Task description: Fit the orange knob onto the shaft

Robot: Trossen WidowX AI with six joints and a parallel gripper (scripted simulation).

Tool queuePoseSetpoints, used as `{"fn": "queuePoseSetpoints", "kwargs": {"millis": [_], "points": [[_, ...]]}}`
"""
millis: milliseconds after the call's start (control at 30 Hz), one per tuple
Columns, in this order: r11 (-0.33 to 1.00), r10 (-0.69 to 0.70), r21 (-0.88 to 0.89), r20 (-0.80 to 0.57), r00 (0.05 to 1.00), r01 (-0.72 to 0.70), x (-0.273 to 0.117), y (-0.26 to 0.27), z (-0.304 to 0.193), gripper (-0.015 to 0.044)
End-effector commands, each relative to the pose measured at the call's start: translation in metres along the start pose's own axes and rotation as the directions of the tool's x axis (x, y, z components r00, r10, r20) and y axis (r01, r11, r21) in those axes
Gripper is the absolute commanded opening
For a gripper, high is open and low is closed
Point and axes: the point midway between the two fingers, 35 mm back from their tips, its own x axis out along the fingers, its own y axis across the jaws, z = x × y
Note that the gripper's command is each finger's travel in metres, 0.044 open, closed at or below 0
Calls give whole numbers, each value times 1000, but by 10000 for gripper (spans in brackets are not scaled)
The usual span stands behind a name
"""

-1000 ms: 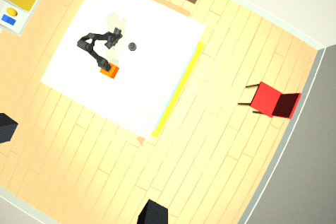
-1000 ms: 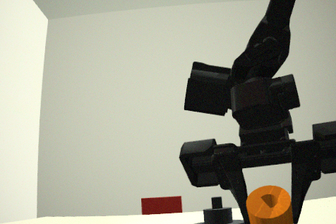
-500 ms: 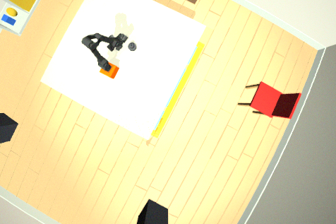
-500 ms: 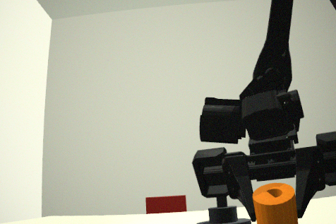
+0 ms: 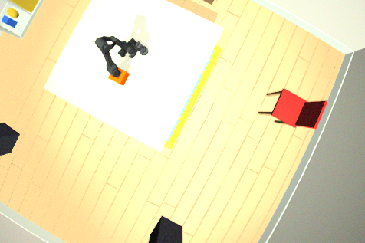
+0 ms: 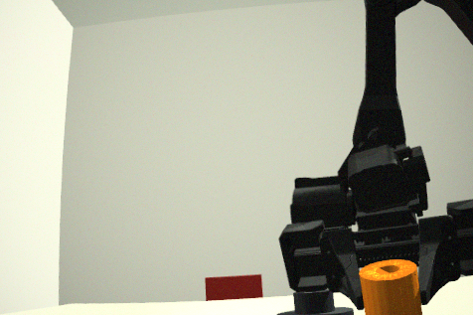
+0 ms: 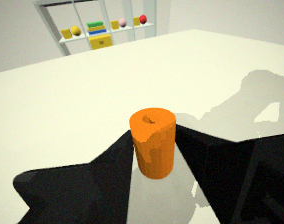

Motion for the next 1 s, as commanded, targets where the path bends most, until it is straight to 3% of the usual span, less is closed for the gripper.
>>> {"fn": "queuePoseSetpoints", "kwargs": {"millis": [0, 800, 967], "points": [[1000, -1, 0, 3, 1000, 1, 0, 0, 0, 258], [1000, -1, 0, 3, 1000, 1, 0, 0, 0, 260], [1000, -1, 0, 3, 1000, 1, 0, 0, 0, 391]]}}
